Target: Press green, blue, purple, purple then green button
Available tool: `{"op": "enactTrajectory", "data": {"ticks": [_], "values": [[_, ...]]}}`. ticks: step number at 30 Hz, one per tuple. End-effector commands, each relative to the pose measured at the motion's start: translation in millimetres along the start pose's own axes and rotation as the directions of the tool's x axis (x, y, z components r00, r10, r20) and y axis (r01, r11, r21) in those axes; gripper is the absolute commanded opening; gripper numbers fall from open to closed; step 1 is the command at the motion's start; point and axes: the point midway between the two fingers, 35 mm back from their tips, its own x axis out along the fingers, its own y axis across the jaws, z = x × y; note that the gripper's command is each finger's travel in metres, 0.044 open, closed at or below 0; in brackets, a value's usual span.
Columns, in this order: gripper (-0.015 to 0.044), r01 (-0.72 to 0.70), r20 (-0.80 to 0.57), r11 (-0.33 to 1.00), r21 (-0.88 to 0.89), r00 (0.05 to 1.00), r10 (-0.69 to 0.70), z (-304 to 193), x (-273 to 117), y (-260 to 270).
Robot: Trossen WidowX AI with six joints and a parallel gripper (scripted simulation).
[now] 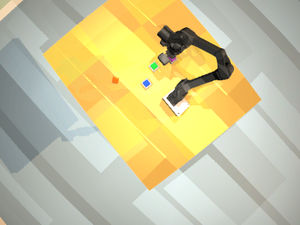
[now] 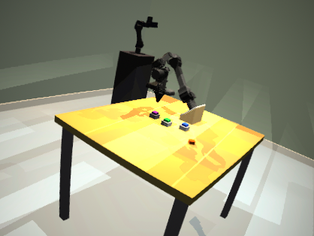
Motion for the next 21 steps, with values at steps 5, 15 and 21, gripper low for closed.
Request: {"op": "enactTrajectory", "data": {"ticks": [5,15,21], "values": [[0.002,0.002,-0.003,1.0,0.0,1.0,-0.002,-0.7,-20.8,1.6],[0.002,-0.002,-0.002,1.0,0.002,1.0,0.002,27.2,-20.5,114.7],[0.002,-0.002,-0.002,1.0,0.001,1.0,0.002,27.5,-17.9,114.8]]}}
